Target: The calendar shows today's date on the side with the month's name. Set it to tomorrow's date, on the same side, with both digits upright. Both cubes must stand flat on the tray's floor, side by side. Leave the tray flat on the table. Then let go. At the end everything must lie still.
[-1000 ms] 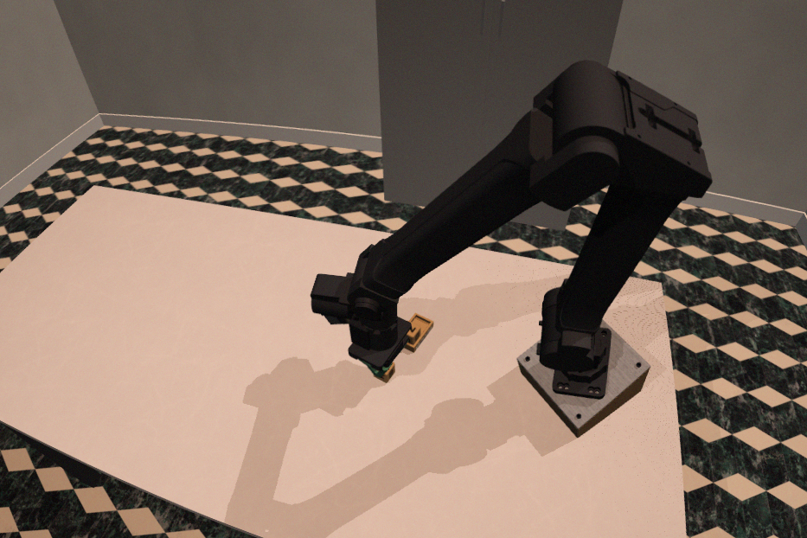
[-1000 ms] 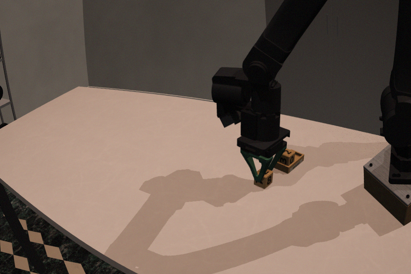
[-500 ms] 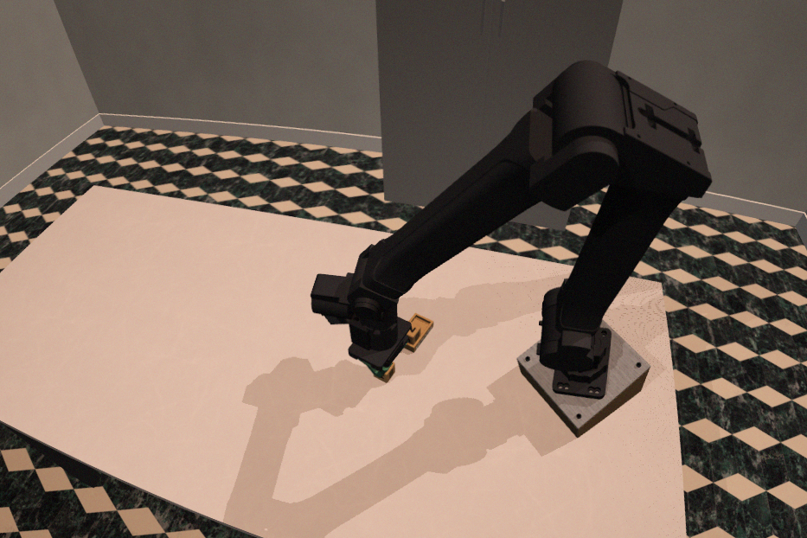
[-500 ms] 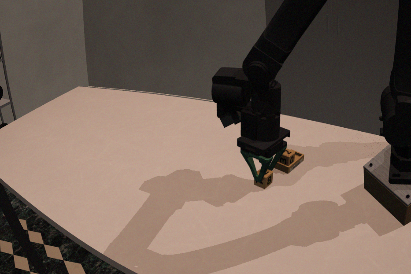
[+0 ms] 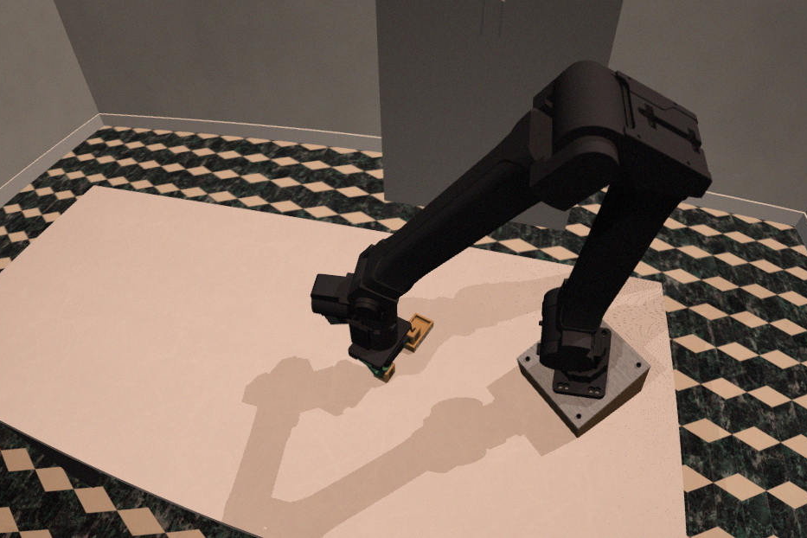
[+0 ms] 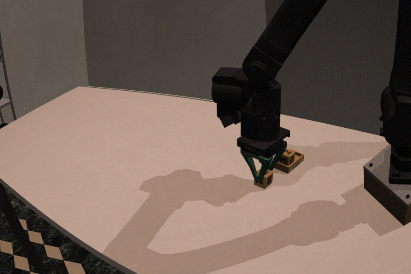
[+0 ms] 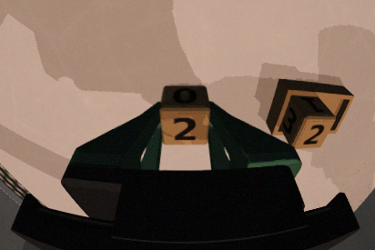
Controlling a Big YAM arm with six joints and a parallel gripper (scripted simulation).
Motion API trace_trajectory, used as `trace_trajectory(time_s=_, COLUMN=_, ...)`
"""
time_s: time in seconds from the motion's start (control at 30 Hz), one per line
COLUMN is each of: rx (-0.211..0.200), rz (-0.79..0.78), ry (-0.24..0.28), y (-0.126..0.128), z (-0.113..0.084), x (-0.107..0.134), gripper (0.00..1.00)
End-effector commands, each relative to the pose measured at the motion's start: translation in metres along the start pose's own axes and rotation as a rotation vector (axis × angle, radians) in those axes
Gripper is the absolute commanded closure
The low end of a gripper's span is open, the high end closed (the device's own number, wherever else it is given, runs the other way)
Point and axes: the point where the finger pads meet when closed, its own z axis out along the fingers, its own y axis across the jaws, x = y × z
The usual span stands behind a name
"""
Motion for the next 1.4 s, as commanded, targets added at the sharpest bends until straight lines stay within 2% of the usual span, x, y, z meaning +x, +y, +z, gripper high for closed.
trace_trajectory(time_s=0.0, rx=0.001, rz=0.008, ry=-0.007, y=-0.0035, z=0.0001, x=-0.0101, gripper=0.74)
trace_trajectory(time_s=0.83, rx=-0.002, rz=0.009, ry=-0.014, y=-0.0034, z=0.0016, x=-0.0111, gripper=0.74)
trace_trajectory(time_s=1.37, rx=0.001, rz=0.012, ry=0.0, y=-0.0035, z=0.0061, x=-0.0046, gripper=0.74)
